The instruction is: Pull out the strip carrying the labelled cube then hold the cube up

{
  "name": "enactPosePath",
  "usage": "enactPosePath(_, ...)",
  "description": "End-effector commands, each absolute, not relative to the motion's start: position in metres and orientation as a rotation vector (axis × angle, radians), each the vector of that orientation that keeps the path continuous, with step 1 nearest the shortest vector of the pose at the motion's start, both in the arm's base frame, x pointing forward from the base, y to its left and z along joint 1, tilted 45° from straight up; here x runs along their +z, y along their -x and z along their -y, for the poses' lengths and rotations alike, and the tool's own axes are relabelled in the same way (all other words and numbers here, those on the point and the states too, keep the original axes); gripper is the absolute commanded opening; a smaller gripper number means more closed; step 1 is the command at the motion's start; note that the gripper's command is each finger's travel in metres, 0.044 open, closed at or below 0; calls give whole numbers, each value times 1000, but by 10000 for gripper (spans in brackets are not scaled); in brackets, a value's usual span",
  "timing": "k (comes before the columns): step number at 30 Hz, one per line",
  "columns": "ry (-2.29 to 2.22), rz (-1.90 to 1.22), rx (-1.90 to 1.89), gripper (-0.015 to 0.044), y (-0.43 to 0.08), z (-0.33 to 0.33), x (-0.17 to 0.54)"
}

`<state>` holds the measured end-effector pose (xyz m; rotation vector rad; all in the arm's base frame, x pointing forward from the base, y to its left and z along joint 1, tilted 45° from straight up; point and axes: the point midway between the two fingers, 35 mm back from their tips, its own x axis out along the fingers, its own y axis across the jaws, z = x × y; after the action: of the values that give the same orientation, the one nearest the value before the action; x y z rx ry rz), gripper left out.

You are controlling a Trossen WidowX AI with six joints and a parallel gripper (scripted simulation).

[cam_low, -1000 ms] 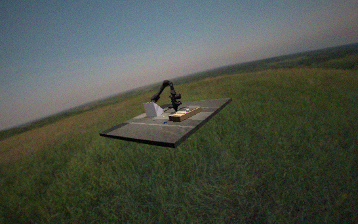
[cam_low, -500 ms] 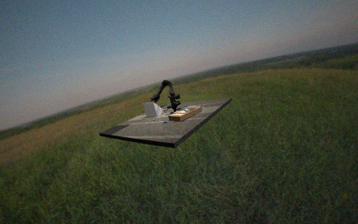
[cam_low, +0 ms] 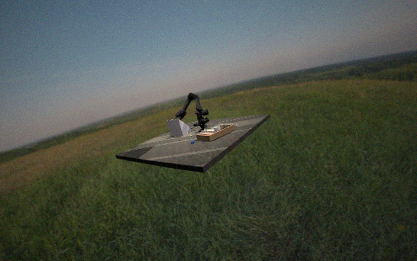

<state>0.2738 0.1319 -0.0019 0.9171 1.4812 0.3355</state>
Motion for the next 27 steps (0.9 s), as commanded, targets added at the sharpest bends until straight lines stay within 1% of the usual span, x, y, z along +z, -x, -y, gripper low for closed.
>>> enactPosePath(1, -913, -1506, 336, 0, -262, -137, -5)
enactPosePath(23, -914, -1508, 336, 0, -236, -145, 0)
enactPosePath(24, -918, -1484, 336, 0, -244, -141, 4)
enactPosePath(27, -911, -1498, 333, 0, -244, -123, 21)
